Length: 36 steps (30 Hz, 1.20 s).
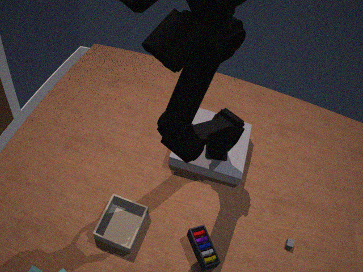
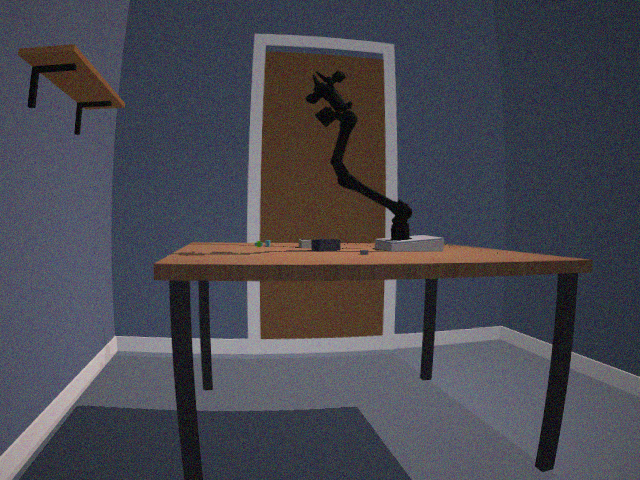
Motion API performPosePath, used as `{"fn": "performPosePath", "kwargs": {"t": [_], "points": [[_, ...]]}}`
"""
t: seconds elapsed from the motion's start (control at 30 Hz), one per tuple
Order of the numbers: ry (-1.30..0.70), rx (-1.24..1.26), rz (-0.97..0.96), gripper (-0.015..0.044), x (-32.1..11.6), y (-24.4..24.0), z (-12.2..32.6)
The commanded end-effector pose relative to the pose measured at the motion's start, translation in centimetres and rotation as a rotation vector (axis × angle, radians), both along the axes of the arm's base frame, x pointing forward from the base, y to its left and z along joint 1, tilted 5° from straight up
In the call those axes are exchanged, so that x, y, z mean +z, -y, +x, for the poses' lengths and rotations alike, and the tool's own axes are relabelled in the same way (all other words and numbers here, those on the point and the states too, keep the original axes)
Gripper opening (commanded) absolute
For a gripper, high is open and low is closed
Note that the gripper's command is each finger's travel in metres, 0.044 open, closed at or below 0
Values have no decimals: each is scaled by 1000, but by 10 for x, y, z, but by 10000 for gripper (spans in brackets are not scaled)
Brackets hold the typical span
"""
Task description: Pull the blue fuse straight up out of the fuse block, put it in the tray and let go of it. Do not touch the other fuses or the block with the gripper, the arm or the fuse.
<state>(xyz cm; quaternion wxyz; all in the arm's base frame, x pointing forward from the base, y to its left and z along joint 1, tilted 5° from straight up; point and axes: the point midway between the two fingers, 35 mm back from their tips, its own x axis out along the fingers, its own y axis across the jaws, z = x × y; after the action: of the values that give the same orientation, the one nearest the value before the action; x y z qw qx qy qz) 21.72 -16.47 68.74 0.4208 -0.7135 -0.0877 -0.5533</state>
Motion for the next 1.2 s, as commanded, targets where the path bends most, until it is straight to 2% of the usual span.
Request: {"fn": "performPosePath", "kwargs": {"t": [0.0,0.3,0.57,0.87,1.17], "points": [[112,-125,-111,69,21,-16,-60],[343,-445,-407,69,42,-93,-180],[505,-691,-732,69,29,-205,-237],[615,-910,-1096,69,-16,-325,-235],[617,-1050,-1516,69,-84,-417,-172]]}}
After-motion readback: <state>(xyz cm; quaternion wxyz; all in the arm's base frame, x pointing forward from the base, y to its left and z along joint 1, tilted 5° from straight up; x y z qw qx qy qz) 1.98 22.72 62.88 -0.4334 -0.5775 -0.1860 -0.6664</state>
